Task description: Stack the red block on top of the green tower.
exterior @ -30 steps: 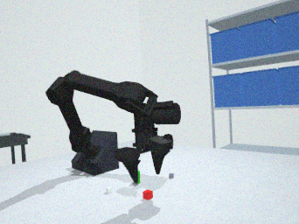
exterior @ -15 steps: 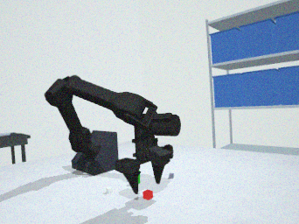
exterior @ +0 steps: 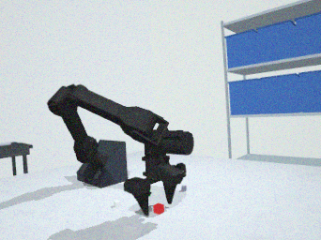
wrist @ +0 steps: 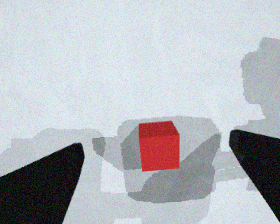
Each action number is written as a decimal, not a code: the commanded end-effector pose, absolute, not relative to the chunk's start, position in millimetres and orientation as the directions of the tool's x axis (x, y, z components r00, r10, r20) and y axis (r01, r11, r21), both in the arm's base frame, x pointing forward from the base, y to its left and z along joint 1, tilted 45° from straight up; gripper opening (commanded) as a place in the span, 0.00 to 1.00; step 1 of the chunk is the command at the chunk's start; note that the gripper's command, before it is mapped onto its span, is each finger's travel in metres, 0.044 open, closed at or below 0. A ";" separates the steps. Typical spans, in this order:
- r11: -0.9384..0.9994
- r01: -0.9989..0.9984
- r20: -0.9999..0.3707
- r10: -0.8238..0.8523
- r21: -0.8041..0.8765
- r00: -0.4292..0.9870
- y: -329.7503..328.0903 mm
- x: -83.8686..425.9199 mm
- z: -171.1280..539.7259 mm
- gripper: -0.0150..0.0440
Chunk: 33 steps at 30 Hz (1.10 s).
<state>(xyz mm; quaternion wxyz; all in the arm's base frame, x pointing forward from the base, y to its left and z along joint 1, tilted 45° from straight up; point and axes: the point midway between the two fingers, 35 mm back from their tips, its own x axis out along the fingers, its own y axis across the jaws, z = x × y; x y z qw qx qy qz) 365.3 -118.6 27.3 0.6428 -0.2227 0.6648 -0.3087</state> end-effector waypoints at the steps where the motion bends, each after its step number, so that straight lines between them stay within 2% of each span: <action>1: 0.707 0.095 -0.713 -0.697 -0.700 -0.071 -118.9 365.9 26.8 1.00; 8: 0.710 0.099 -0.717 -0.693 -0.697 -0.072 -118.9 366.0 27.2 1.00; 22: 0.710 0.099 -0.717 -0.693 -0.697 -0.072 -118.9 366.0 27.2 0.38; 33: 0.710 0.099 -0.717 -0.693 -0.697 -0.072 -118.9 366.0 27.2 0.25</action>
